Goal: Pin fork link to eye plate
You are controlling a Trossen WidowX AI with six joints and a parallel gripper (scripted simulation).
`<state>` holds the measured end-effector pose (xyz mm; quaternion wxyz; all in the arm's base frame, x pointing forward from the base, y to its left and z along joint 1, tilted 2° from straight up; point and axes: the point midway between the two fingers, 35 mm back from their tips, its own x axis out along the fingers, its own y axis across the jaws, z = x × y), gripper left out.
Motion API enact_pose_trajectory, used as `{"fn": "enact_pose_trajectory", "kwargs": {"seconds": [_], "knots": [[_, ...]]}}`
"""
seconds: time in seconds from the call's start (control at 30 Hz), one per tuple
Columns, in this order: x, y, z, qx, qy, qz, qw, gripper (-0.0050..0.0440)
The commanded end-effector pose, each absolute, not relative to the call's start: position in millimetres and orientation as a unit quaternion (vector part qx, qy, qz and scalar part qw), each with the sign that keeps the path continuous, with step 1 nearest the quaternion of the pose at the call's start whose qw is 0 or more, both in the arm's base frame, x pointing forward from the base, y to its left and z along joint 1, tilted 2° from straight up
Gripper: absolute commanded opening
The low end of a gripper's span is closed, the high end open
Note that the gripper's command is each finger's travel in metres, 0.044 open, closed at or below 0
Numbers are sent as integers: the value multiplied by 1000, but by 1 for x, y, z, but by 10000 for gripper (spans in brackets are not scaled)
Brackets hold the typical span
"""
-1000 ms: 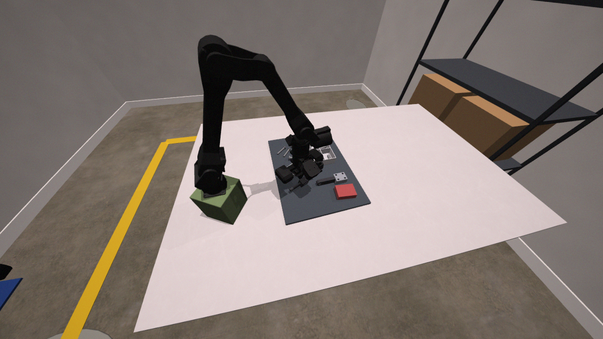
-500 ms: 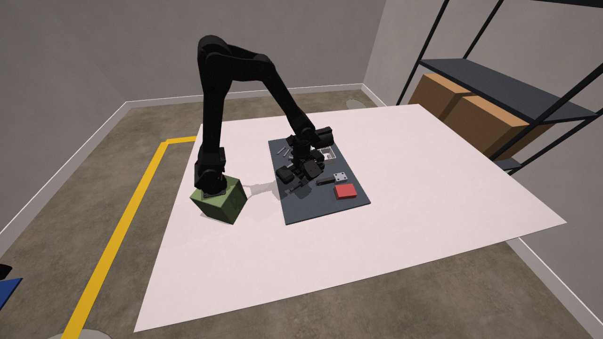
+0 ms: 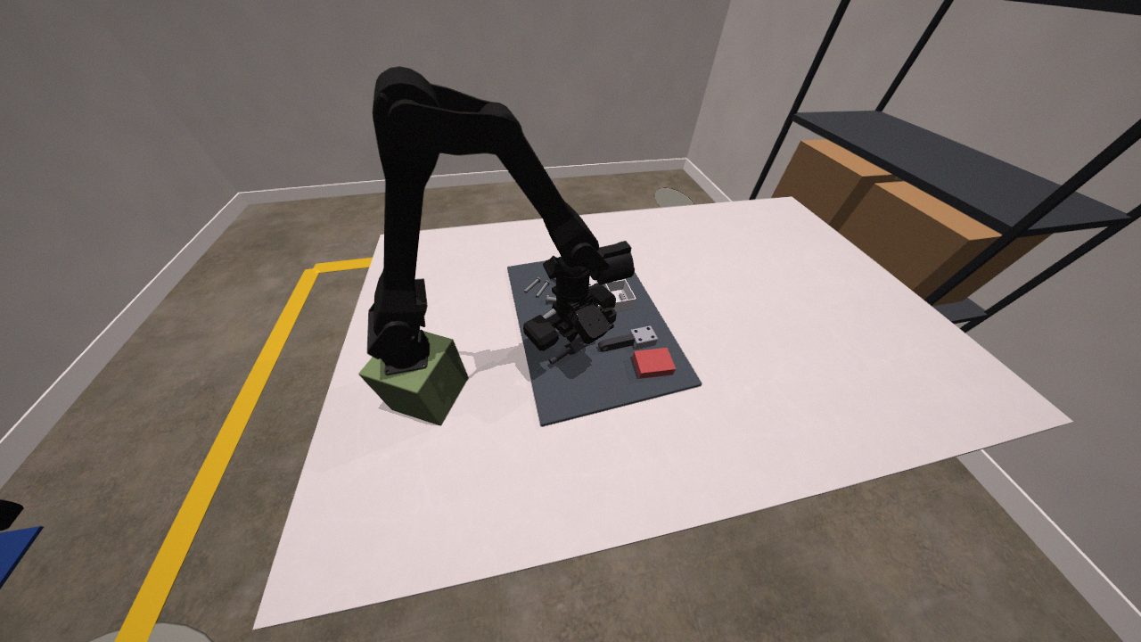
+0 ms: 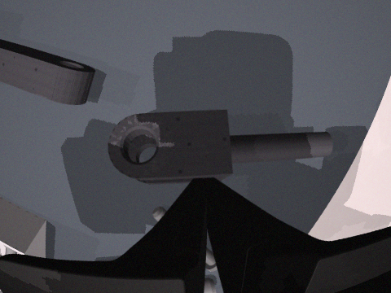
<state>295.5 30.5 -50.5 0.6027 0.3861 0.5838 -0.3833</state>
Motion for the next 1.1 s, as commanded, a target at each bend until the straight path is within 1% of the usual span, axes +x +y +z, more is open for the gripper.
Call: {"fn": "enact_pose_trajectory", "kwargs": {"seconds": [0.0,0.5,0.7,0.93,1.07], "knots": [[297,28,-49,384,582,-384,605,0],[297,29,-50,384,582,-384,605,0],[296,29,-35,384,582,-384,605,0],[296,29,-36,384,582,-384,605,0],[299,19,-43,384,582,-384,605,0]]}}
